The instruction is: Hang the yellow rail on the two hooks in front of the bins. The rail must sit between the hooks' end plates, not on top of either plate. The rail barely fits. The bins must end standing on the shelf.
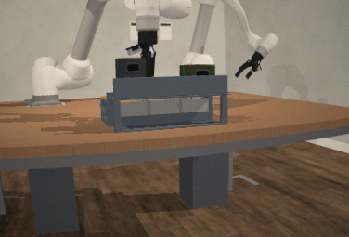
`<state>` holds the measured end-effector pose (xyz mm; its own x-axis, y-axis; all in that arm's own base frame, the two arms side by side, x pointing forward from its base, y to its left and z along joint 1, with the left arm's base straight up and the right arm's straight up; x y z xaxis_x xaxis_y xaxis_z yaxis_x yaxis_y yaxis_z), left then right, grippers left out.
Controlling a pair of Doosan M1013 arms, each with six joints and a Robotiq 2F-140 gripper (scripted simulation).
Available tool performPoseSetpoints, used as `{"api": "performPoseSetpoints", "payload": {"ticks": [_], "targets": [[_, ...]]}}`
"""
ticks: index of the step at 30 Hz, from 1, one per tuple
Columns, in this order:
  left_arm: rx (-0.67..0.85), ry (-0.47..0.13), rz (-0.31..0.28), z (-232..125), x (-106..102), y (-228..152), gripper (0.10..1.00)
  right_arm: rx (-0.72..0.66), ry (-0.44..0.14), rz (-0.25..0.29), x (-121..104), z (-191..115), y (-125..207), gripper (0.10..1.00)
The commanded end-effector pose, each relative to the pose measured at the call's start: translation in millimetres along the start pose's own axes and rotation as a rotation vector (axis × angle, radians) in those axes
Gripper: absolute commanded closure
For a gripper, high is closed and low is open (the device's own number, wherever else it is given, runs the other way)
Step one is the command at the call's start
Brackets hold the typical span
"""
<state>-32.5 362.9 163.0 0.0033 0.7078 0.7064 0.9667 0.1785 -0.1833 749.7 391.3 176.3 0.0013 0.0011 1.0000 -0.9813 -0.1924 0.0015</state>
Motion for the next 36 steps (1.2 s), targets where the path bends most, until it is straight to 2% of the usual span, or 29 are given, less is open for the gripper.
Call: {"api": "performPoseSetpoints", "payload": {"ticks": [1, 36], "targets": [[0.0, 0.001, 0.0, -0.1, 0.5, -0.1, 0.098, 0.0, -0.001, 0.002, 1.3, -0.2, -0.3, 0.999], [0.0, 0.001, 0.0, -0.1, 0.5, -0.1, 0.098, 0.0, -0.001, 0.002, -1.7, -0.2, -0.3, 0.999]]}}
Point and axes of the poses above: on each arm, the point where the finger pads meet when closed, its own x axis back along the fingers, its own y axis across the jaws, z = x × y, the point moved 6 cm from there along x, back along the fingers, and after that the axes turned 12 degrees about x, right-handed, at the moved point
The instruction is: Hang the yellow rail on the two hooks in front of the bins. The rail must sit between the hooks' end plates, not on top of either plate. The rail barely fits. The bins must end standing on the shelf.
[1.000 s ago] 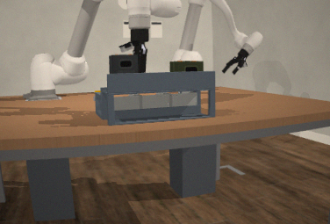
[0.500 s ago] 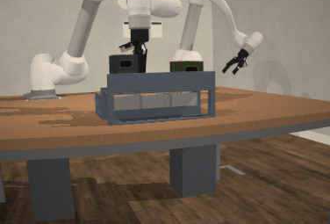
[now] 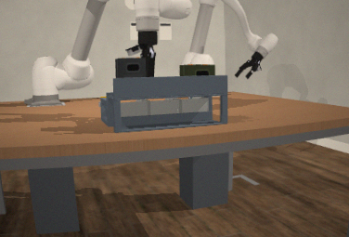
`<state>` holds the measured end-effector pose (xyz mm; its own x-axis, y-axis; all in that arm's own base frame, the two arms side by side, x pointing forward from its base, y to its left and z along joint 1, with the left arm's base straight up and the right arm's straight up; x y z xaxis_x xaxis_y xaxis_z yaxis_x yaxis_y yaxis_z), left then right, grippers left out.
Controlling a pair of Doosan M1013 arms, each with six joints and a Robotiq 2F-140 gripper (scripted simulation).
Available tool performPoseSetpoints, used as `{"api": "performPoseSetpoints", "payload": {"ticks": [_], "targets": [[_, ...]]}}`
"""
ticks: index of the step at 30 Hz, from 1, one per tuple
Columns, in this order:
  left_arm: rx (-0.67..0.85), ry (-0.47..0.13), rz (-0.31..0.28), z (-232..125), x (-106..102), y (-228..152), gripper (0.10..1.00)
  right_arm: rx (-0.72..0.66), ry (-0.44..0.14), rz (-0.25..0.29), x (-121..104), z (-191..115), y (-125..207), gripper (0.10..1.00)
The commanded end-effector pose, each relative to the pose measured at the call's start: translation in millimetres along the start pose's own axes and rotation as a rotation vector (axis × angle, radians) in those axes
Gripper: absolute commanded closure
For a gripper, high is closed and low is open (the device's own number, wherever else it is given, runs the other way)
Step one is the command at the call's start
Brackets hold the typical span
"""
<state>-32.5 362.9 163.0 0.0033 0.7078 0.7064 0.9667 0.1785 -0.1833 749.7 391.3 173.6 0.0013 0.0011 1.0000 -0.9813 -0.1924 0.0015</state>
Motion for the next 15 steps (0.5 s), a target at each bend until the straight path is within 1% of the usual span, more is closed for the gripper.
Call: {"api": "performPoseSetpoints", "payload": {"ticks": [1, 15], "targets": [[0.0, 0.001, 0.0, -0.1, 0.5, -0.1, 0.098, 0.0, -0.001, 0.002, 0.9, -0.2, -0.3, 0.999], [0.0, 0.001, 0.0, -0.1, 0.5, -0.1, 0.098, 0.0, -0.001, 0.002, -0.6, -0.2, -0.3, 0.999]]}}
Point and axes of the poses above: on each arm, the point where the finger pads meet when closed, its own x axis back along the fingers, its own y axis across the jaws, z = x × y, the point moved 6 cm from there along x, back along the fingers, and after that the axes turned 12 degrees about x, right-handed, at the moved point
